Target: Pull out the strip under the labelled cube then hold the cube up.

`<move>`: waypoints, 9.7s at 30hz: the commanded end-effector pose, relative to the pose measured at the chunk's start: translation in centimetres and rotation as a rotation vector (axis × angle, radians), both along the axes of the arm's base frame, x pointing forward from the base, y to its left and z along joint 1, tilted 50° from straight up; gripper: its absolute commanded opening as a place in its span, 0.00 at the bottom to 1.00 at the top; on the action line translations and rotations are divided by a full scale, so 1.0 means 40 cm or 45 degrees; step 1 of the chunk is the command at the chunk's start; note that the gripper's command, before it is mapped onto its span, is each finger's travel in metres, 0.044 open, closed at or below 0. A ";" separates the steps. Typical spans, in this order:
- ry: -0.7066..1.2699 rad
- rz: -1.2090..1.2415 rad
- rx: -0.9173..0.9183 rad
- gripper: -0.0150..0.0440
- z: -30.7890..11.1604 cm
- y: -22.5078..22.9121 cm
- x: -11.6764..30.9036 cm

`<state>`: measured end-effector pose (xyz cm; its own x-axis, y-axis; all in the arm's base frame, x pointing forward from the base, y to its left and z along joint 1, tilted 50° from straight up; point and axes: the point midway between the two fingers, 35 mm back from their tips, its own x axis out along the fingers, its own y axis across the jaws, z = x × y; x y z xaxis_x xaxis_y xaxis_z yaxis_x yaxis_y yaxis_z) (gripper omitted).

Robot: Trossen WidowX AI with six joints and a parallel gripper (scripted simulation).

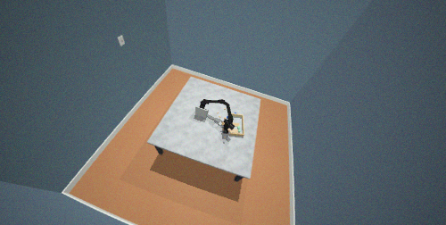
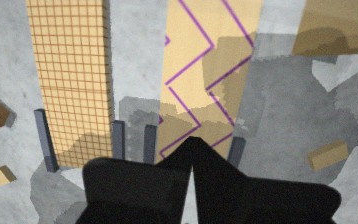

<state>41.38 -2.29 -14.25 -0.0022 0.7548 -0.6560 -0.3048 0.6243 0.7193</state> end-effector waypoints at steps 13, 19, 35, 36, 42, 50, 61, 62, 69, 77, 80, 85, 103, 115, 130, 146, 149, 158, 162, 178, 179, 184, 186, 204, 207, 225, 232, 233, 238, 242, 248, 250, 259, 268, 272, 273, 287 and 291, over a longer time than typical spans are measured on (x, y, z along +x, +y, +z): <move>0.002 0.001 0.004 0.25 -0.007 0.010 0.005; 0.002 0.001 0.004 0.25 -0.009 0.010 0.007; 0.003 0.001 0.004 0.25 -0.025 -0.001 -0.045; 0.003 0.001 0.004 0.25 -0.026 -0.002 -0.049; 0.004 0.001 0.003 0.25 -0.032 -0.006 -0.072; 0.004 0.001 0.003 0.25 -0.039 -0.012 -0.100; 0.005 0.001 0.003 0.25 -0.050 -0.019 -0.141; 0.005 0.001 0.003 0.25 -0.051 -0.020 -0.144; 0.006 0.001 0.002 0.25 -0.057 -0.025 -0.169; 0.006 0.001 0.002 0.25 -0.064 -0.030 -0.197; 0.007 0.001 0.002 0.25 -0.066 -0.033 -0.207; 0.007 0.001 0.001 0.25 -0.071 -0.037 -0.227; 0.008 0.001 0.000 0.25 -0.087 -0.051 -0.295; 0.009 0.001 -0.001 0.25 -0.097 -0.061 -0.341; 0.010 0.001 -0.002 0.25 -0.111 -0.074 -0.400; 0.011 0.001 -0.004 0.25 -0.122 -0.085 -0.447; 0.011 0.001 -0.004 0.25 -0.122 -0.085 -0.447; 0.011 0.001 -0.004 0.25 -0.122 -0.085 -0.447; 0.011 0.001 -0.004 0.25 -0.122 -0.085 -0.447; -0.017 -0.018 -0.013 0.25 -0.111 -0.104 -0.426; -0.012 -0.015 -0.013 0.25 -0.100 -0.118 -0.425; 0.011 0.001 -0.007 0.25 -0.045 -0.181 -0.424; 0.011 0.001 -0.007 0.25 -0.045 -0.181 -0.424; 0.060 -0.044 -0.004 1.00 -0.003 -0.151 -0.273; 0.060 -0.044 -0.004 1.00 0.005 -0.148 -0.249; 0.057 -0.044 -0.002 1.00 0.055 -0.133 -0.105; 0.056 -0.044 -0.001 1.00 0.075 -0.126 -0.048; 0.055 -0.044 -0.001 1.00 0.078 -0.125 -0.040; 0.055 -0.044 0.000 1.00 0.092 -0.119 0.002; 0.054 -0.044 0.000 1.00 0.103 -0.112 0.035; 0.053 -0.044 0.001 0.96 0.113 -0.105 0.063; 0.053 -0.044 0.000 0.87 0.109 -0.101 0.063; 0.053 -0.044 0.000 0.68 0.085 -0.074 0.065; 0.053 -0.045 0.001 0.68 0.061 -0.045 0.065; 0.053 -0.044 0.002 0.68 0.050 -0.032 0.064; 0.053 -0.044 0.002 0.68 0.048 -0.029 0.064; 0.053 -0.044 0.004 0.68 0.024 0.001 0.061; 0.046 -0.038 -0.002 0.50 0.028 -0.003 0.064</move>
<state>43.91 -2.44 -13.15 -0.0034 0.7539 -0.6569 -0.2596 0.6338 0.7287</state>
